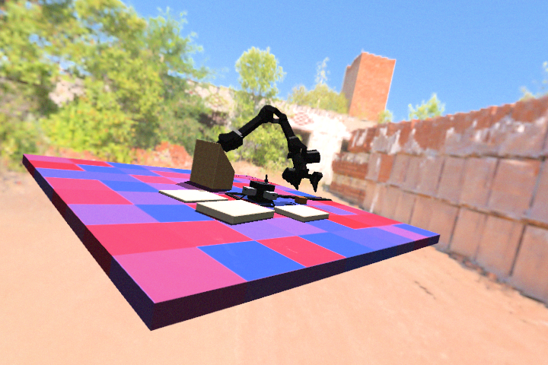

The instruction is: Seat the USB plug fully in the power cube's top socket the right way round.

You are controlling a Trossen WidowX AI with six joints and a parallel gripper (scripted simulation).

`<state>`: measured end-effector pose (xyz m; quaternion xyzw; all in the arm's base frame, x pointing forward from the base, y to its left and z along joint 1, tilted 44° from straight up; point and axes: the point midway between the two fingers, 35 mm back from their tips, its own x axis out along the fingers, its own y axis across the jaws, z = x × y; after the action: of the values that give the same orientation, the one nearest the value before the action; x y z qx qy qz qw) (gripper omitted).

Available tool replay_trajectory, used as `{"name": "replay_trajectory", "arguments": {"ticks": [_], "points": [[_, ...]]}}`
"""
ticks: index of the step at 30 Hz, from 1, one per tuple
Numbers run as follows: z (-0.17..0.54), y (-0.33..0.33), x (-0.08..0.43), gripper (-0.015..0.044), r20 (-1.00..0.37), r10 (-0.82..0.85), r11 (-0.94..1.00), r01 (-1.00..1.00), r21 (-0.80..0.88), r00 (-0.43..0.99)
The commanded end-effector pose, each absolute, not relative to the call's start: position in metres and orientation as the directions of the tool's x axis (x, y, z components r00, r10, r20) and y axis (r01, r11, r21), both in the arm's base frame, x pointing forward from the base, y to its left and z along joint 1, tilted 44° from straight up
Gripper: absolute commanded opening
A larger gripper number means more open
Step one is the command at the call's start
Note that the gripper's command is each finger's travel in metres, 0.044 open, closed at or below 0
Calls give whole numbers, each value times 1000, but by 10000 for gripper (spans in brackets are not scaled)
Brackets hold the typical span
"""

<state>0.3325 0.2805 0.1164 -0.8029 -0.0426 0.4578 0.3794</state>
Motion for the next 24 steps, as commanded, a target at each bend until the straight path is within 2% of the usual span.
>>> {"name": "replay_trajectory", "arguments": {"ticks": [1,8,13,16,24], "points": [[83,220,340,440,-842,374,-657,-529,-537,390],[48,133,320,440,-909,408,-424,-865,-266,80],[45,100,291,440,-790,599,-184,-983,21,-129],[42,86,273,440,-732,663,-111,-988,109,-156],[43,85,272,440,-728,668,-106,-988,115,-157]]}}
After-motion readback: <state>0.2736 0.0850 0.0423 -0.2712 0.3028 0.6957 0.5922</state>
